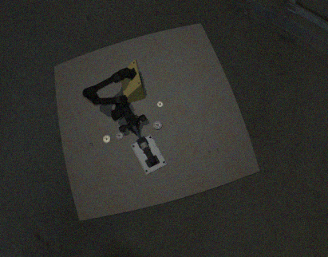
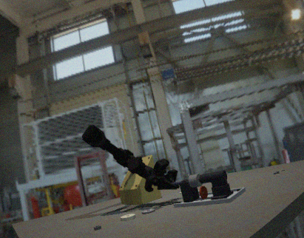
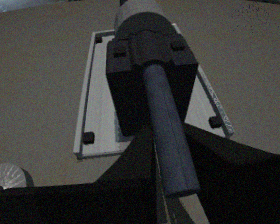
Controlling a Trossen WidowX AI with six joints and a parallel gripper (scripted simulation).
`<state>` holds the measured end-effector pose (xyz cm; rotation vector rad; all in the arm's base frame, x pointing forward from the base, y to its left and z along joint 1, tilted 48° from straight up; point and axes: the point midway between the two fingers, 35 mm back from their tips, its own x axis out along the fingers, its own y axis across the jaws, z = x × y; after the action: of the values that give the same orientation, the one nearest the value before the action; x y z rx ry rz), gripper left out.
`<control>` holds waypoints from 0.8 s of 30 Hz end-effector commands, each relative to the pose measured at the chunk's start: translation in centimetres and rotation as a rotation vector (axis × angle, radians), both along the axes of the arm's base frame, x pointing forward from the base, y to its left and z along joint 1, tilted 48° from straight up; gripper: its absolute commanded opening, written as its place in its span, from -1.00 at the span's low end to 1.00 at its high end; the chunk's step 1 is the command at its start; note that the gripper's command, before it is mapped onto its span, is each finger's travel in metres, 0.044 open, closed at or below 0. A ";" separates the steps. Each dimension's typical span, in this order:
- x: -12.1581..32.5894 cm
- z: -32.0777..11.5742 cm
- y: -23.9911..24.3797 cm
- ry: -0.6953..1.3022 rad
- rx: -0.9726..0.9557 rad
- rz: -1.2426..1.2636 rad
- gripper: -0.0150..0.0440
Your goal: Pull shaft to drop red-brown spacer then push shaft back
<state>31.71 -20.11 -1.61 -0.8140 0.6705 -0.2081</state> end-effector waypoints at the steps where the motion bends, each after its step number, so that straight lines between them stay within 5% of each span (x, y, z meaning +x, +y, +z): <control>1: 0.0 0.0 0.0 0.000 0.000 0.000 -0.49; 24: 0.8 0.0 -0.1 0.004 -0.003 0.001 -0.49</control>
<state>32.09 -20.13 -1.73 -0.8170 0.6787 -0.2071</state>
